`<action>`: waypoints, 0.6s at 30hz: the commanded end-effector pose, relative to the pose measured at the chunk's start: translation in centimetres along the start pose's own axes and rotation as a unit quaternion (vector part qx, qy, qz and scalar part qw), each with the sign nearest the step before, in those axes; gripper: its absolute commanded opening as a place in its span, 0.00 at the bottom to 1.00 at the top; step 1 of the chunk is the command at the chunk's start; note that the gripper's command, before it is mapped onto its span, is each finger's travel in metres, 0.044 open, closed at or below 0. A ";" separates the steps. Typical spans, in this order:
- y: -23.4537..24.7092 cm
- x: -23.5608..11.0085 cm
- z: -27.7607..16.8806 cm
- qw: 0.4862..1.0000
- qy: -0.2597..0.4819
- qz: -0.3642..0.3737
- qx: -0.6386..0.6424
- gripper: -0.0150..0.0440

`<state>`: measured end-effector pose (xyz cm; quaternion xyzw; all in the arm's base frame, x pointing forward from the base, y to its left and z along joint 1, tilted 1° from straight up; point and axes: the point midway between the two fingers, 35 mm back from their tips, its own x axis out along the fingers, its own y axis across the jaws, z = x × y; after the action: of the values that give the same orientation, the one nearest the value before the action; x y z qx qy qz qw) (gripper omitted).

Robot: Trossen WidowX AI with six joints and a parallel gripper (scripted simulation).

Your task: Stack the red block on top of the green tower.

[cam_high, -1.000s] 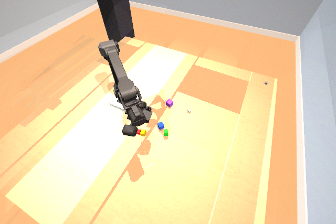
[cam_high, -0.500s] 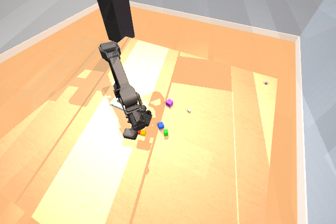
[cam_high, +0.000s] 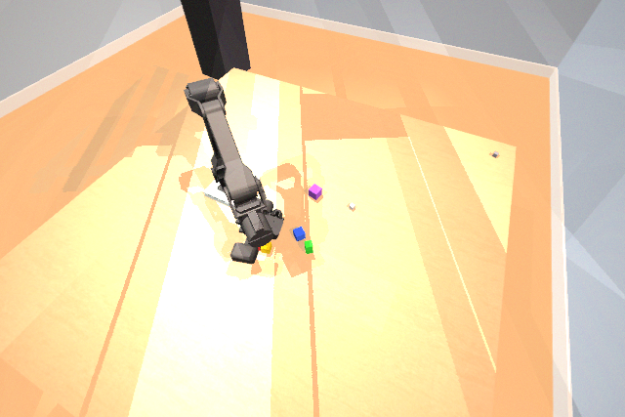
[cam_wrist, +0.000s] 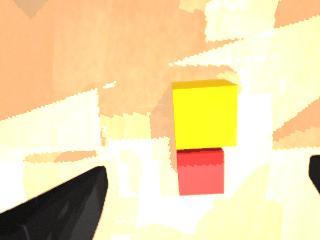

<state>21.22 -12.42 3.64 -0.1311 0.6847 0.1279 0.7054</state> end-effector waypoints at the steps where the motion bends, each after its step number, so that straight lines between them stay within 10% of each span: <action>1: 0.2 0.8 -0.2 1.000 0.005 0.003 0.001 1.00; 18: 0.2 1.5 -0.2 1.000 0.005 0.003 0.001 1.00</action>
<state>21.05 -12.29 2.18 -0.1292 0.6871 0.1305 0.7029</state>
